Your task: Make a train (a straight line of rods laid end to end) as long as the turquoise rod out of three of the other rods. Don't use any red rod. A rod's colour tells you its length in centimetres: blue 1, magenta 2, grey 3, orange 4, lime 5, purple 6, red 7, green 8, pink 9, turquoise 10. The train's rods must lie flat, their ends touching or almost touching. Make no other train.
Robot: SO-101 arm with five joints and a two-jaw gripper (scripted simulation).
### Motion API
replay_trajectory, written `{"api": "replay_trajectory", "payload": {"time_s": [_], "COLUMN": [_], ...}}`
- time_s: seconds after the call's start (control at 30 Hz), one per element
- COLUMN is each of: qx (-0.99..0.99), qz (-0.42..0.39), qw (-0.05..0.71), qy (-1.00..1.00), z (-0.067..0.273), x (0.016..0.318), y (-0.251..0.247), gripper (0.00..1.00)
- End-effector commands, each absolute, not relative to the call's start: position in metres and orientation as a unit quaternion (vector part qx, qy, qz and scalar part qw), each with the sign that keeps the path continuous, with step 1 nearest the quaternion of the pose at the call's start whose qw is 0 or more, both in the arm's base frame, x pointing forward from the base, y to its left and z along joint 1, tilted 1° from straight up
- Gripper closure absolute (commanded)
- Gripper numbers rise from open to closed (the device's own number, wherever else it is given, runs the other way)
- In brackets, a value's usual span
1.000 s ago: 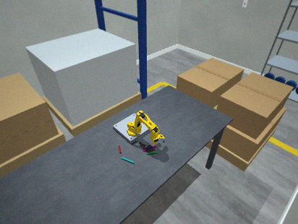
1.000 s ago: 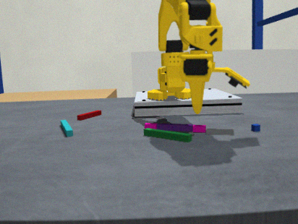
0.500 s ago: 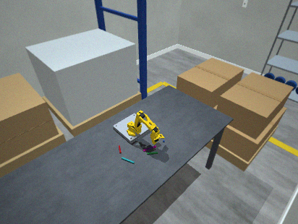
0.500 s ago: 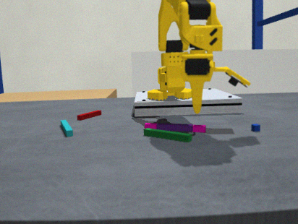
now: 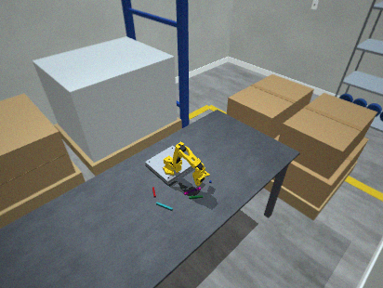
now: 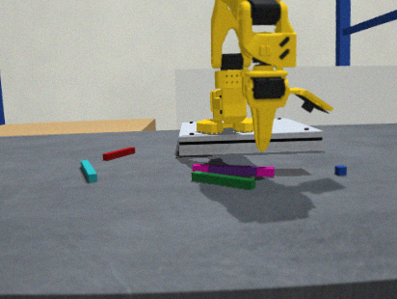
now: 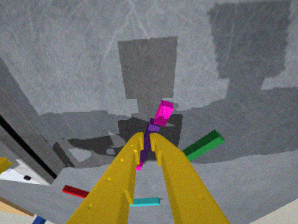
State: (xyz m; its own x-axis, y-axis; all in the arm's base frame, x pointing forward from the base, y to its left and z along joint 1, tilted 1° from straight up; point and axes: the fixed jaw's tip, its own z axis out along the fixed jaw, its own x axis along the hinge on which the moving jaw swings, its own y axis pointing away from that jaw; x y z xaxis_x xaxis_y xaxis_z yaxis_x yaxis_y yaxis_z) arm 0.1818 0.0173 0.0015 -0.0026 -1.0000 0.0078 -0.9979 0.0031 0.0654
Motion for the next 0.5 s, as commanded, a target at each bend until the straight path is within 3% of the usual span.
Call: {"api": "replay_trajectory", "payload": {"time_s": [0.0,0.47], "qx": [0.74,0.859], "qz": [-0.015,-0.018], "qw": [0.016,0.013], "qy": [-0.673,-0.511], "z": [0.0058,0.0077], "x": [0.1854,0.1871], "y": [0.0157,0.0125], "gripper": [0.97,0.95]}}
